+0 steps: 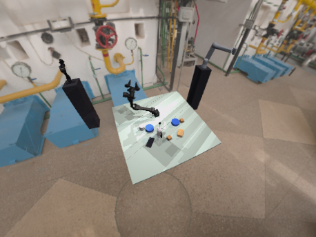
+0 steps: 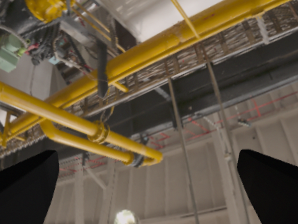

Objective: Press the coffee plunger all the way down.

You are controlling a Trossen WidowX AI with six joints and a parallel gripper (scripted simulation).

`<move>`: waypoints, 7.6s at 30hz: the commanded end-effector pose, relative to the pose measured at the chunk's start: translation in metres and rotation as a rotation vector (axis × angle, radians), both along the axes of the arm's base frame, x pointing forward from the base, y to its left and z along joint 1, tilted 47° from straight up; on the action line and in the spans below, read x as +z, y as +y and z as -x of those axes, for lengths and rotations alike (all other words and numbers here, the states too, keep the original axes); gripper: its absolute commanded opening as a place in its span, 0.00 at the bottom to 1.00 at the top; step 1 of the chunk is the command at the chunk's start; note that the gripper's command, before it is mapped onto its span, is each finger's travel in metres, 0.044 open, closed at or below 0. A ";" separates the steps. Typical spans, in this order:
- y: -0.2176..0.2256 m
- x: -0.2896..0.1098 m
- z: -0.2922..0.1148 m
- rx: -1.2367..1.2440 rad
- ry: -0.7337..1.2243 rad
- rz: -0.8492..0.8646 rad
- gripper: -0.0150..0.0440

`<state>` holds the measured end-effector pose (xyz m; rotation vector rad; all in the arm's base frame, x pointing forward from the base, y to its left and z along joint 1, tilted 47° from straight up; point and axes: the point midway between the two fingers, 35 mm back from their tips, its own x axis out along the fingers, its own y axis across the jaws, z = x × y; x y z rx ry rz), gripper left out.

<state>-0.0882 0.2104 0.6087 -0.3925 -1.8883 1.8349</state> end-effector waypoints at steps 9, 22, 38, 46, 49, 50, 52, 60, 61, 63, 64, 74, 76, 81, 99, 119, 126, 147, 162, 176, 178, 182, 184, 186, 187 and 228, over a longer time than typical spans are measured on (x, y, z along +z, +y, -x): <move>0.073 -0.023 -0.053 -0.288 0.271 0.264 1.00; 0.167 -0.139 -0.202 -1.048 0.879 0.676 1.00; 0.069 -0.305 -0.353 -2.347 1.379 0.382 1.00; 0.007 -0.316 -0.365 -2.732 1.212 -0.176 1.00; 0.001 -0.324 -0.367 -2.734 1.216 -0.173 1.00; -0.003 -0.327 -0.368 -2.734 1.217 -0.172 1.00; -0.011 -0.336 -0.370 -2.734 1.218 -0.170 1.00; -0.033 -0.358 -0.373 -2.730 1.211 -0.168 1.00; -0.033 -0.358 -0.373 -2.730 1.211 -0.168 1.00; -0.033 -0.359 -0.375 -2.730 1.212 -0.167 1.00; -0.033 -0.359 -0.376 -2.730 1.213 -0.166 1.00; -0.038 -0.362 -0.390 -2.731 1.218 -0.162 1.00; -0.039 -0.362 -0.393 -2.731 1.218 -0.162 1.00; -0.042 -0.363 -0.401 -2.730 1.216 -0.163 1.00; -0.047 -0.364 -0.410 -2.728 1.211 -0.169 0.56; -0.053 -0.371 -0.413 -2.729 1.214 -0.167 0.46; -0.060 -0.380 -0.416 -2.729 1.217 -0.164 0.46; -0.083 -0.405 -0.425 -2.729 1.220 -0.163 0.46; -0.100 -0.421 -0.431 -2.728 1.216 -0.167 0.46; -0.113 -0.428 -0.438 -2.727 1.209 -0.173 0.46; -0.112 -0.427 -0.439 -2.727 1.209 -0.173 0.46; -0.112 -0.427 -0.440 -2.727 1.209 -0.174 0.46; -0.111 -0.427 -0.440 -2.727 1.209 -0.174 0.46; -0.111 -0.427 -0.441 -2.727 1.209 -0.174 0.46; -0.111 -0.427 -0.441 -2.727 1.209 -0.174 0.46; -0.104 -0.426 -0.442 -2.707 1.219 -0.181 0.46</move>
